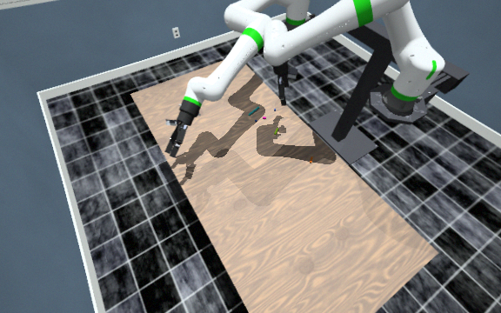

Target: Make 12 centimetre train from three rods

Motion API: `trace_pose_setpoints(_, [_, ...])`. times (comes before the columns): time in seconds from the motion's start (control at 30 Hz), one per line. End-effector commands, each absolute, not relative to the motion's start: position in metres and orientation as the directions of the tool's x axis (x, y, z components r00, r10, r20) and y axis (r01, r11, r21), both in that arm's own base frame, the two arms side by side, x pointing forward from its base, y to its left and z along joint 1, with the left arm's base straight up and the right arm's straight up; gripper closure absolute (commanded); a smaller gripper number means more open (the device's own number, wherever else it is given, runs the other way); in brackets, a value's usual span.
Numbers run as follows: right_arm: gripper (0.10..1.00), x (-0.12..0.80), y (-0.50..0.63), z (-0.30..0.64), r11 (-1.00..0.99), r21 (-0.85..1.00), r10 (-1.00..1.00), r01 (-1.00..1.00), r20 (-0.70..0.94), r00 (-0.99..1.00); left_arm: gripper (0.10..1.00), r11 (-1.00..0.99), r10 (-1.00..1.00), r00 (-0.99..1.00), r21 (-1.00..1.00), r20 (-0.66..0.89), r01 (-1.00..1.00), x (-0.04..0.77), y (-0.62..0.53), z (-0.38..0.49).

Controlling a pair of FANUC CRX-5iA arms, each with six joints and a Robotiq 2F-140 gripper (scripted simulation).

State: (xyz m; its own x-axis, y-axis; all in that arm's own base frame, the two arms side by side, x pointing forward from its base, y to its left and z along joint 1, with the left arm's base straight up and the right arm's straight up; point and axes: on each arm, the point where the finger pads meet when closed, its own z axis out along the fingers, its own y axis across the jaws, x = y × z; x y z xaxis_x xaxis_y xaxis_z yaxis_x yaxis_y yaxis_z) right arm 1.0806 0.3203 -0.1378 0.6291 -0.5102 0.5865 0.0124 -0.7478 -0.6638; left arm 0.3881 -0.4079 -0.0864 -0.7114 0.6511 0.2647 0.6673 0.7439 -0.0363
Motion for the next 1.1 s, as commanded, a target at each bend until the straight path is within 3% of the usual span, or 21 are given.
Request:
trace_pose_setpoints(0.0, [0.098,1.081,0.321,-0.135,-0.748,-0.664,-0.510,0.015,0.589,0.627,0.098,0.752,0.643,-0.720,-0.035,0.262,0.659,0.391,-0.407,-0.085])
trace_pose_setpoints(0.5, [0.098,1.081,0.321,-0.135,-0.748,-0.664,-0.510,0.015,0.589,0.627,0.098,0.884,0.452,-0.855,0.000,0.253,0.468,0.433,-0.364,-0.068])
trace_pose_setpoints(0.63, [0.098,1.074,0.327,-0.140,-0.767,-0.641,-0.477,0.028,0.599,0.643,0.098,0.943,0.318,-0.916,0.021,0.245,0.333,0.458,-0.335,-0.058])
trace_pose_setpoints(0.8, [0.098,1.023,0.360,-0.166,-0.854,-0.506,-0.277,0.120,0.639,0.718,0.098,0.994,0.087,-0.969,0.051,0.229,0.101,0.492,-0.284,-0.041])
trace_pose_setpoints(0.87, [0.098,1.023,0.360,-0.166,-0.854,-0.506,-0.277,0.120,0.639,0.718,0.098,0.994,0.087,-0.969,0.051,0.229,0.101,0.492,-0.284,-0.041])
trace_pose_setpoints(1.07, [0.098,0.975,0.381,-0.186,-0.894,-0.391,-0.097,0.218,0.643,0.759,0.098,0.962,-0.270,-0.942,0.089,0.198,-0.257,0.533,-0.201,-0.015])
